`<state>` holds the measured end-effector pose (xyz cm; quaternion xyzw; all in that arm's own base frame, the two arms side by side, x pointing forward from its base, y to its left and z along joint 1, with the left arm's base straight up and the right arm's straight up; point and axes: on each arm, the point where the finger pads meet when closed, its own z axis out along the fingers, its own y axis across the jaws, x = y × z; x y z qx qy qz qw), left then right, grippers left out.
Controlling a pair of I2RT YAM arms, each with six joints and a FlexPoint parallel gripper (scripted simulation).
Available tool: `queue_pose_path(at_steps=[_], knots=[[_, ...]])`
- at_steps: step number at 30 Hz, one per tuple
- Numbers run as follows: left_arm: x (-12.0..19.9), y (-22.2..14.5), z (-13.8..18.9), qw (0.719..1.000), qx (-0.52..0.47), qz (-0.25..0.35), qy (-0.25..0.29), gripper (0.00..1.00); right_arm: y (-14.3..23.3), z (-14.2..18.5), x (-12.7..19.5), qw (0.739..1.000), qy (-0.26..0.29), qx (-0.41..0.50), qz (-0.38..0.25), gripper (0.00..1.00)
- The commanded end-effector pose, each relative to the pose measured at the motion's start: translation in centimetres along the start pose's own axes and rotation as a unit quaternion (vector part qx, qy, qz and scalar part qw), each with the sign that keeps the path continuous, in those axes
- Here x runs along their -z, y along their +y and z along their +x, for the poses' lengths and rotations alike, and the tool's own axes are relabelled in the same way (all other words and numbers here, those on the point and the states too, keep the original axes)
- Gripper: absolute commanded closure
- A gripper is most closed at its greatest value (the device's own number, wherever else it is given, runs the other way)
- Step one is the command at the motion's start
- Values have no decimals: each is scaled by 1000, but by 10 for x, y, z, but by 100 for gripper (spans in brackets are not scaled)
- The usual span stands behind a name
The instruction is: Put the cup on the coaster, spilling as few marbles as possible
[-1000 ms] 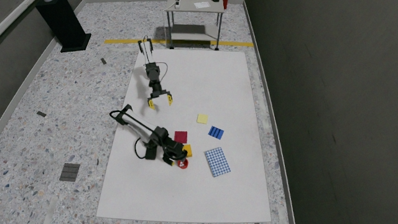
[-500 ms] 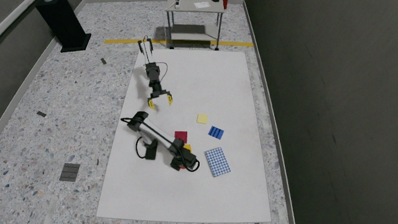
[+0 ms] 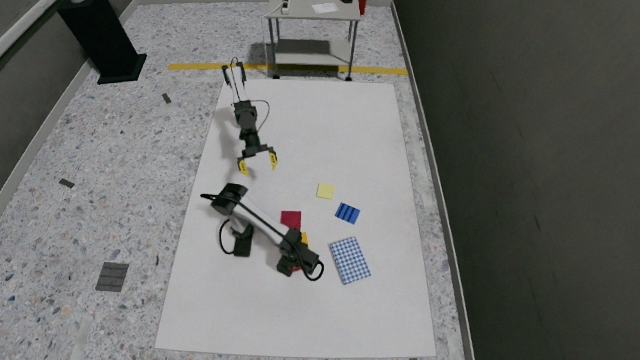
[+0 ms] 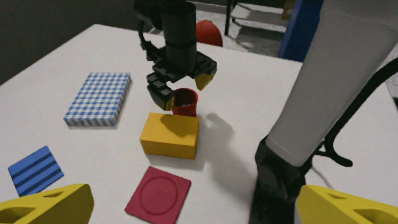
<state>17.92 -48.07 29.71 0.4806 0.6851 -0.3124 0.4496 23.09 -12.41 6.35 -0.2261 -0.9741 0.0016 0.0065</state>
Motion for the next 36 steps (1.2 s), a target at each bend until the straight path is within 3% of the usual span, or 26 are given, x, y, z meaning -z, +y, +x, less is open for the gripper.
queue_pose_path(at_steps=[1,12,13,29,31,33,36], knots=[[11,3,-12,1000,4,-5,-23,0,1,-5,-9,1000,-4,4,-3,6],[11,3,-12,1000,4,-5,-23,0,3,-17,-11,1000,-18,-1,-3,15],[11,3,-12,1000,4,-5,-23,0,2,-16,-12,1000,-16,-1,-3,20],[11,3,-12,1000,4,-5,-23,0,0,-7,-14,1000,-11,1,-3,39],[11,3,-12,1000,4,-5,-23,0,0,-10,0,1000,-20,1,-2,62],[11,3,-12,1000,4,-5,-23,0,0,-10,9,1000,-20,1,-2,41],[11,3,-12,1000,4,-5,-23,0,0,-9,29,1000,-20,1,-2,41]])
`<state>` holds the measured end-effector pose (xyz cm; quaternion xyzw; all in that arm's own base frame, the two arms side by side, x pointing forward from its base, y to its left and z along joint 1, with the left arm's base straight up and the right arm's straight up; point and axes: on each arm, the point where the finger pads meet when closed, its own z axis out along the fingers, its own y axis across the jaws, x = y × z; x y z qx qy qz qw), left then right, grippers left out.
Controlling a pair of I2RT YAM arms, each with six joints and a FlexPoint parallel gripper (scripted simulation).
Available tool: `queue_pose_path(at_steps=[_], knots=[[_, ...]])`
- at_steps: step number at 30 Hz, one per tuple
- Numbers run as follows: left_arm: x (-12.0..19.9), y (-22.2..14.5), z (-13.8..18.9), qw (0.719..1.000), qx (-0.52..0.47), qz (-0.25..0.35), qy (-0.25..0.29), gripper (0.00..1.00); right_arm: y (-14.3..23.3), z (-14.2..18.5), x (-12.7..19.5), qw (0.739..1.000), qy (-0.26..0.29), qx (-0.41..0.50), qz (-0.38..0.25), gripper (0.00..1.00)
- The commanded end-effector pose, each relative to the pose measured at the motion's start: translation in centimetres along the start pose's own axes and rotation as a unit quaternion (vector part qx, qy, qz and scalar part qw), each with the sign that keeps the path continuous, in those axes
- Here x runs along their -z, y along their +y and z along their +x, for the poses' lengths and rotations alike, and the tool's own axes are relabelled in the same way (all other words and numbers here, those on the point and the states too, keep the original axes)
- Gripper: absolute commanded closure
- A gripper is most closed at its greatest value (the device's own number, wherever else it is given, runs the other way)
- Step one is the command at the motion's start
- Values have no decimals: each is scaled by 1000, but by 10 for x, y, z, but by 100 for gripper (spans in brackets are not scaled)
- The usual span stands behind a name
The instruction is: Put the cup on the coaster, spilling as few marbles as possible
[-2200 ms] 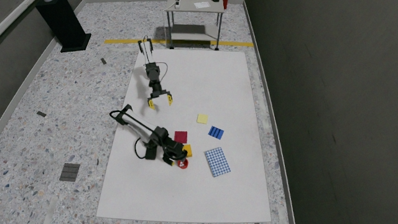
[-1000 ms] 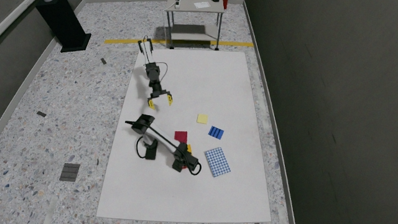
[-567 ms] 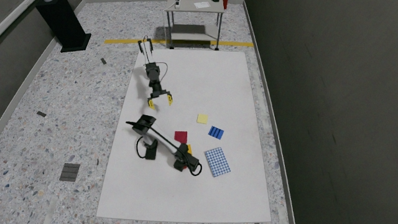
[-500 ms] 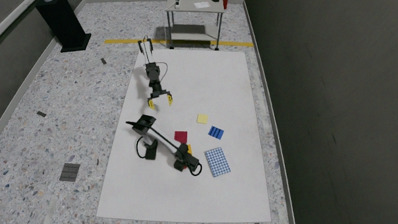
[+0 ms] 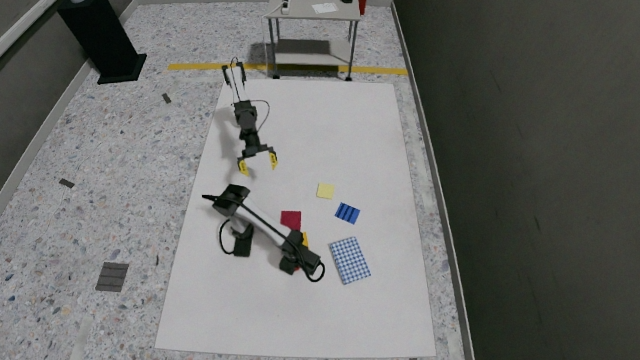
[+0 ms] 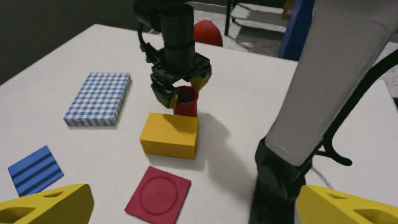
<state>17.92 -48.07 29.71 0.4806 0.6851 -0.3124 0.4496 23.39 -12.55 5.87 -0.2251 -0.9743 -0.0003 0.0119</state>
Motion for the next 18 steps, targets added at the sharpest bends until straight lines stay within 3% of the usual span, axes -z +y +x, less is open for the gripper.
queue_pose_path(at_steps=[1,3,9,14,18], knots=[[11,3,-12,1000,4,-5,-23,0,-1,-5,45,1000,-26,0,-2,41],[11,3,-12,1000,4,-5,-23,0,-1,-5,45,1000,-26,0,-2,41],[11,3,-12,1000,4,-5,-23,0,-1,-1,98,1000,-26,1,-2,41],[11,3,-15,1000,4,-5,-29,0,2,-1,101,1000,-27,-12,-6,41],[29,9,-9,1000,7,-11,-16,0,15,9,96,999,-25,-41,-2,41]])
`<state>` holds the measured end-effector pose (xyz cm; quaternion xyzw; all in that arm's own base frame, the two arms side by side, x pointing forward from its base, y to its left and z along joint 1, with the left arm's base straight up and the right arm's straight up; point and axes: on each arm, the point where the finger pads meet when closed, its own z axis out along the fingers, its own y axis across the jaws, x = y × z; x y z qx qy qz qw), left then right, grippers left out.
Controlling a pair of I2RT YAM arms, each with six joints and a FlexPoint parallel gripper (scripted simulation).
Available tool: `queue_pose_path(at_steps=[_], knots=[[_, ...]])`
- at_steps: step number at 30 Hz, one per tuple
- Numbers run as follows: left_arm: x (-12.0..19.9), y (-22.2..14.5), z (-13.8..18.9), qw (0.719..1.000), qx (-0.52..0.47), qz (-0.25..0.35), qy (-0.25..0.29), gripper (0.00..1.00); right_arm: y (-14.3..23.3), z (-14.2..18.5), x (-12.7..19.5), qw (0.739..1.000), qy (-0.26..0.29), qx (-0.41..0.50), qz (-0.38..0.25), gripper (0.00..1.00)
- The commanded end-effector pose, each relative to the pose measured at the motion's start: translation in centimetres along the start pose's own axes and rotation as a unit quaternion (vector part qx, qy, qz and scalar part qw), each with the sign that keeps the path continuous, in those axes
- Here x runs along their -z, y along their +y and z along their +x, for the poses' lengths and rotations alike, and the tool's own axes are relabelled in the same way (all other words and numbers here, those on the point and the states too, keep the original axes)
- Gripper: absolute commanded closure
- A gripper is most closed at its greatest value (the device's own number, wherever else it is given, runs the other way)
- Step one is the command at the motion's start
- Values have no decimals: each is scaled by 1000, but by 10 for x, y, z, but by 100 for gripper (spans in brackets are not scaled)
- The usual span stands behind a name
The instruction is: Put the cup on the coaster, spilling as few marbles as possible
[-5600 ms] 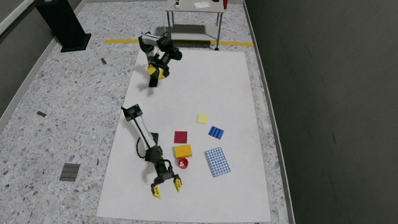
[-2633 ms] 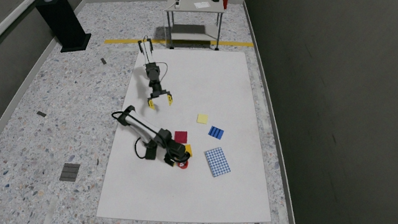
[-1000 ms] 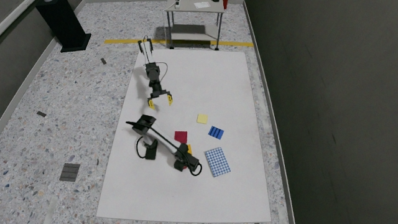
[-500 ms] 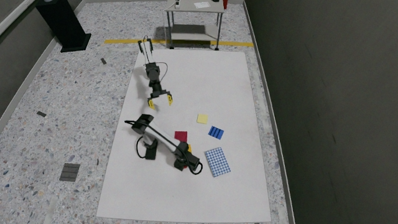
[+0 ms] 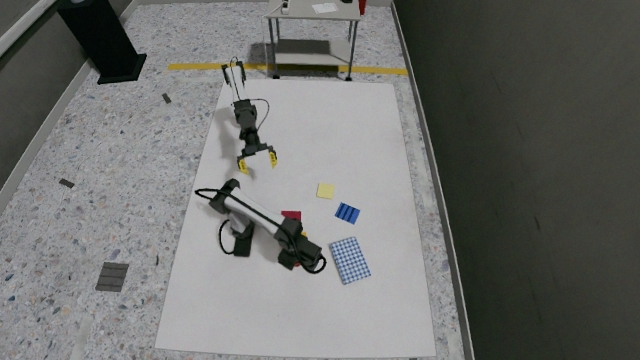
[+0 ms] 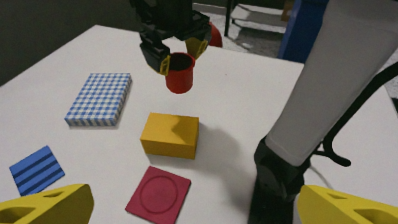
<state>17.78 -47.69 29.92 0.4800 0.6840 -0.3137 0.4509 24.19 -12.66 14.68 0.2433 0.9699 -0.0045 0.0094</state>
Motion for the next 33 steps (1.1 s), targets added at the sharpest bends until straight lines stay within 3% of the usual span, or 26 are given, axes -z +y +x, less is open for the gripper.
queue_pose_path(at_steps=[1,3,9,17,26,33], knots=[[24,9,-8,1000,7,-11,-14,0,12,15,8,1000,-4,-23,-2,41],[33,11,-5,1000,8,-13,-11,0,19,21,7,999,-5,-31,0,41],[98,26,18,999,16,-32,-10,0,72,63,2,999,-16,-41,2,41],[145,34,45,998,22,-48,-15,0,122,99,-2,999,-29,-25,-4,41],[165,37,60,998,25,-56,-21,0,156,122,-7,1000,-26,-1,1,41],[161,38,62,998,25,-56,-16,0,165,129,-5,999,-28,20,-2,41]])
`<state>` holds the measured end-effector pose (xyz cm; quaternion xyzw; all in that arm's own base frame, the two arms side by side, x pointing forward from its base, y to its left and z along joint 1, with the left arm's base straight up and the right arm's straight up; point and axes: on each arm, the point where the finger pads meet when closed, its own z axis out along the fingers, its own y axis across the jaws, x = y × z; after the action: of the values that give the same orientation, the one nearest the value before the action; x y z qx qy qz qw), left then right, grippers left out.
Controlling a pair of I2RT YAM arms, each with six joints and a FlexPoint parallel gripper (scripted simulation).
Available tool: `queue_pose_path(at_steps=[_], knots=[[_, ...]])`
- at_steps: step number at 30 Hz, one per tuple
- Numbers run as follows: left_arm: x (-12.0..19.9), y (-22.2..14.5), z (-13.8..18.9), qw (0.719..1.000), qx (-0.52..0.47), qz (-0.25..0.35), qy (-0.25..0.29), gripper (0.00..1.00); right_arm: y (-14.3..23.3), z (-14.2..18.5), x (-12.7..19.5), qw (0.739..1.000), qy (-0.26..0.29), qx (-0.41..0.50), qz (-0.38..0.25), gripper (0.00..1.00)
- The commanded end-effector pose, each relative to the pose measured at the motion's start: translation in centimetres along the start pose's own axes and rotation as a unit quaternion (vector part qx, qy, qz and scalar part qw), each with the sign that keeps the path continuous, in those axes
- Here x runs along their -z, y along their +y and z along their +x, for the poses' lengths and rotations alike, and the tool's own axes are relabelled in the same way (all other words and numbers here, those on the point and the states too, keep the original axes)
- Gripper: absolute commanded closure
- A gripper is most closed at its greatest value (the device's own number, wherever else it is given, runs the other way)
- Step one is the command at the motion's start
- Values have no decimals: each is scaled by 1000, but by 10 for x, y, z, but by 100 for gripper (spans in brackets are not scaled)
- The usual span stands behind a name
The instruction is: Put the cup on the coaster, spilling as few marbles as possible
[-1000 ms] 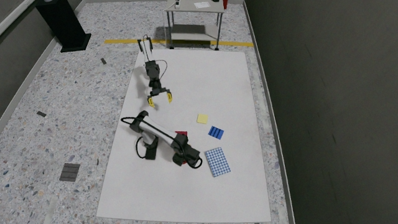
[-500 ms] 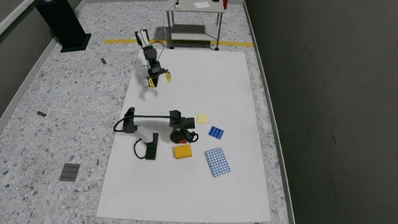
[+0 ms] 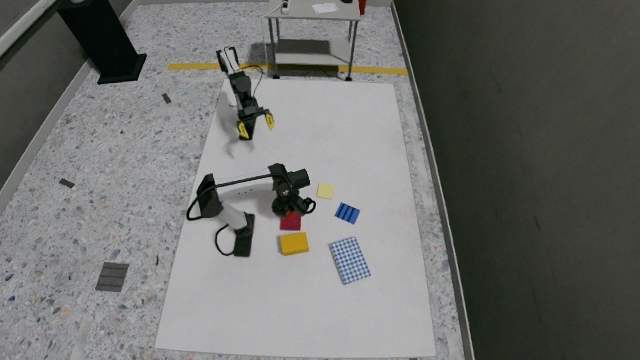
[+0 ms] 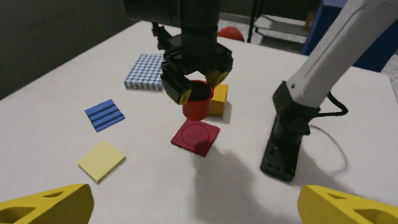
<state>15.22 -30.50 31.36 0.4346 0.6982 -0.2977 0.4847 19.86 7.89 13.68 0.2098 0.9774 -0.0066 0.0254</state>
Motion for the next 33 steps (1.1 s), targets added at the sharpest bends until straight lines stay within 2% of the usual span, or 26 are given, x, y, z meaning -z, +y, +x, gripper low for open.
queue_pose_path(at_steps=[1,7,18,33], knots=[[-1,3,7,1000,5,-4,7,0,3,-7,1,1000,-12,-14,1,41],[-1,3,7,1000,5,-4,7,0,0,-6,-11,1000,-7,-17,7,41],[-1,3,7,1000,5,-4,7,0,-1,-3,-66,1000,-5,-18,6,41],[-1,3,7,1000,5,-4,7,0,1,-3,-78,1000,-8,-22,3,41]])
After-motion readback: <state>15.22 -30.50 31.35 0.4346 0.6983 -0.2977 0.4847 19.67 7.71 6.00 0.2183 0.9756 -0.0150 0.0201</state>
